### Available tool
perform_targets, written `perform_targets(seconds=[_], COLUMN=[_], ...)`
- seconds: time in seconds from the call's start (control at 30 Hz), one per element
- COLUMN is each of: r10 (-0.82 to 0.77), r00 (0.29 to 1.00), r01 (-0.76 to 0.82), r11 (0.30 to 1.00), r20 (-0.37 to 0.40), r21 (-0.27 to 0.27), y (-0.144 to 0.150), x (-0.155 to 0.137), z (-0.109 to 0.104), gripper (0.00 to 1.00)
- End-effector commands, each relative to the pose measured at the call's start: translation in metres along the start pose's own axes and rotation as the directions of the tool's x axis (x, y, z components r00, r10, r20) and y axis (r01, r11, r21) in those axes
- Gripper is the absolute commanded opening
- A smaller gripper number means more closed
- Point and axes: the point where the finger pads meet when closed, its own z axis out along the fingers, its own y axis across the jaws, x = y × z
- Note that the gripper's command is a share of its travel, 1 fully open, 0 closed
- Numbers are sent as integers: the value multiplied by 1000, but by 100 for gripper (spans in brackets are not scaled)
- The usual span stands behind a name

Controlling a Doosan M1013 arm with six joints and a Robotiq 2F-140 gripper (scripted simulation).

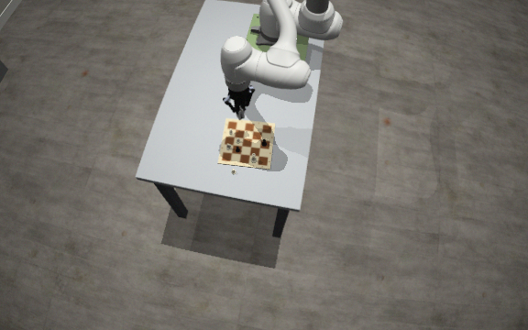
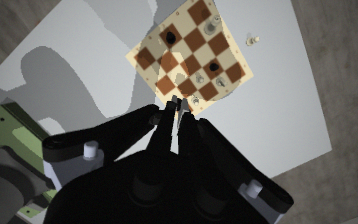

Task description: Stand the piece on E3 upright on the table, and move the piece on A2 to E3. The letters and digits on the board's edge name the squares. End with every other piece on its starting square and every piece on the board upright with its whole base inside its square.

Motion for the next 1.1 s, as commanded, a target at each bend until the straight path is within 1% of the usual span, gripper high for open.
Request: perform_targets(seconds=[0.0, 0.07, 0.13, 0.23, 0.33, 0.4, 0.43, 0.5, 0.53, 0.7, 0.8, 0.9, 0.97, 1.0, 1.07], r10=[177, 301, 430, 604, 742, 742, 847, 892, 917, 995, 996, 963, 963, 901, 857], r00=[984, 954, 903, 797, 670, 670, 532, 452, 399, 100, -87, -270, -270, -434, -514], r01=[-177, -301, -430, -604, -742, -742, -847, -892, -917, -995, -996, -962, -962, -900, -857], r11=[984, 954, 903, 797, 670, 670, 532, 452, 399, 100, -87, -270, -270, -434, -515], r20=[4, 4, 3, 1, -1, -1, -1, -2, -2, 3, 10, 18, 18, 25, 31], r21=[-5, -5, -6, -4, 1, 1, -6, 3, 6, 18, 24, 30, 30, 29, 31], y=[2, 4, 5, 8, 11, 11, 12, 14, 15, 21, 24, 27, 27, 28, 30], x=[4, 7, 11, 16, 22, 22, 24, 28, 31, 42, 50, 57, 57, 60, 65], z=[0, -1, -1, -1, -1, -1, -1, -2, -2, -2, -2, -2, -2, -2, -2], gripper=[0, 0, 0, 0, 0, 0, 0, 0, 0, 0, 0, 0, 0, 0, 0])
